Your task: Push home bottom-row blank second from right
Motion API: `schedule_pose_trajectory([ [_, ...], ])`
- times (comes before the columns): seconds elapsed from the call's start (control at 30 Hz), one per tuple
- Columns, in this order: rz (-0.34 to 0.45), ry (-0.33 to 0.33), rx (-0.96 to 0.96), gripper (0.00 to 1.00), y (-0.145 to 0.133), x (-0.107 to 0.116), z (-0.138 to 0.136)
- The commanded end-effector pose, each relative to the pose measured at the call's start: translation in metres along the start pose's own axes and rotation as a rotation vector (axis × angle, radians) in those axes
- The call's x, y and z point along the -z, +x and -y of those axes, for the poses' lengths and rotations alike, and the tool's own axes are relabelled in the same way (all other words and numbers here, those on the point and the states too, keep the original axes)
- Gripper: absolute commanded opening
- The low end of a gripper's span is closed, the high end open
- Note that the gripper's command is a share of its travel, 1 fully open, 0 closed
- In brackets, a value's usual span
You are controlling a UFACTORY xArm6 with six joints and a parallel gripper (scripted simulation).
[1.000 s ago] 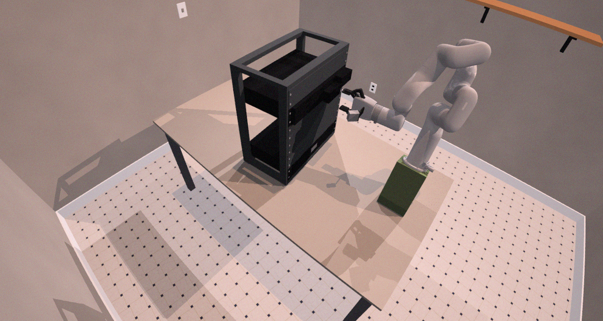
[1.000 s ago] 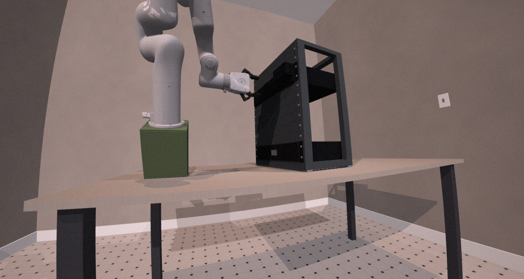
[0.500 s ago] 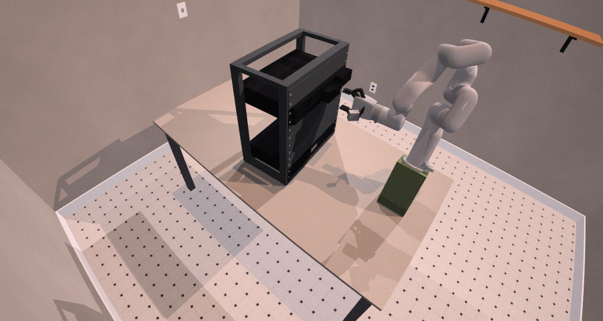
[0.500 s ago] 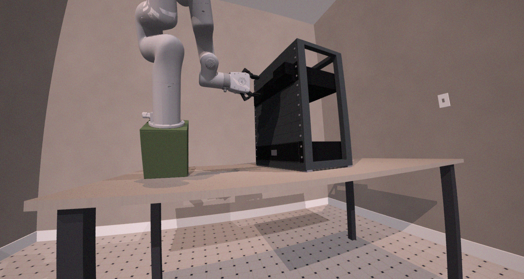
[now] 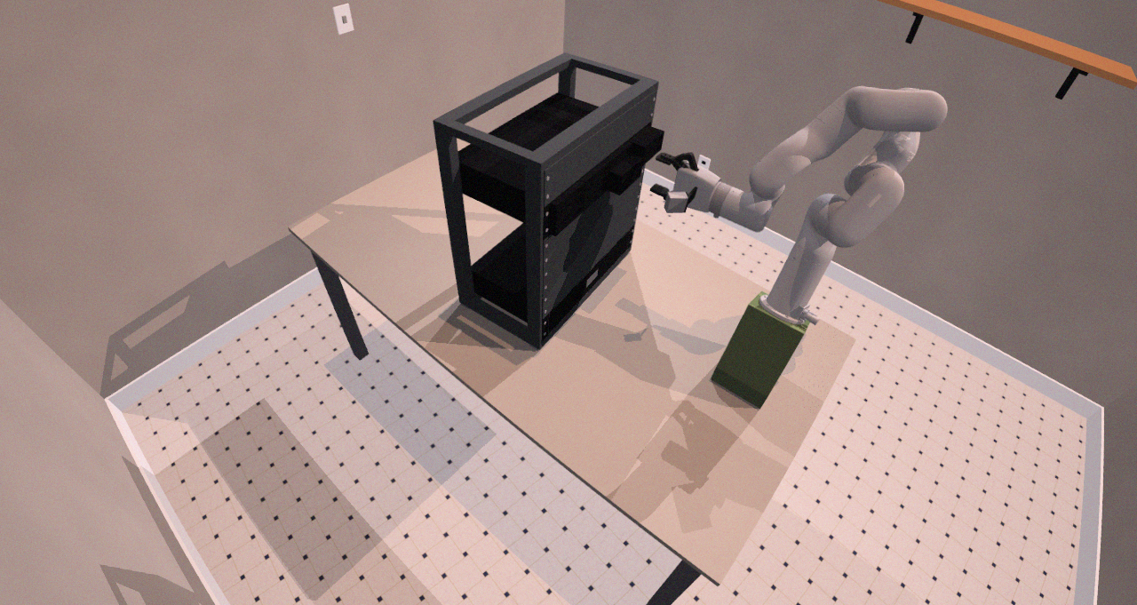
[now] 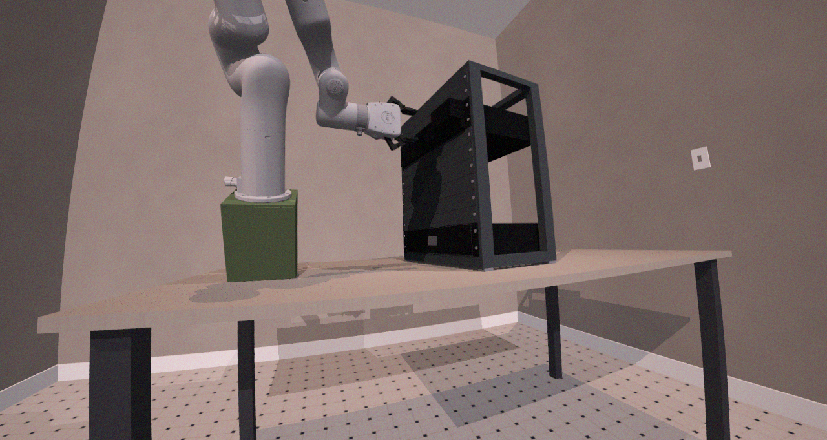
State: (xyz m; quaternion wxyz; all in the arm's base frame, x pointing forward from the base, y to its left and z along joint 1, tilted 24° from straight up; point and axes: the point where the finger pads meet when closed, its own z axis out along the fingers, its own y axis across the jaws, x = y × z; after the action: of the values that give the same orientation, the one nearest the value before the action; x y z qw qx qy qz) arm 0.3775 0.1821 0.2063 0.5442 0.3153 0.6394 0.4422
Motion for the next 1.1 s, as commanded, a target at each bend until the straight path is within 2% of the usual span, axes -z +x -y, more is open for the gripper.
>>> schedule_pose_trajectory([
  [0.0, -0.014, 0.004, -0.004, 1.0, -0.028, -0.001, -0.009],
  [0.17, -0.014, 0.003, -0.004, 1.0, -0.048, -0.001, -0.014],
  [0.37, -0.014, 0.004, -0.004, 1.0, -0.055, -0.001, -0.016],
  [1.07, -0.014, 0.004, -0.004, 1.0, -0.055, -0.001, -0.016],
])
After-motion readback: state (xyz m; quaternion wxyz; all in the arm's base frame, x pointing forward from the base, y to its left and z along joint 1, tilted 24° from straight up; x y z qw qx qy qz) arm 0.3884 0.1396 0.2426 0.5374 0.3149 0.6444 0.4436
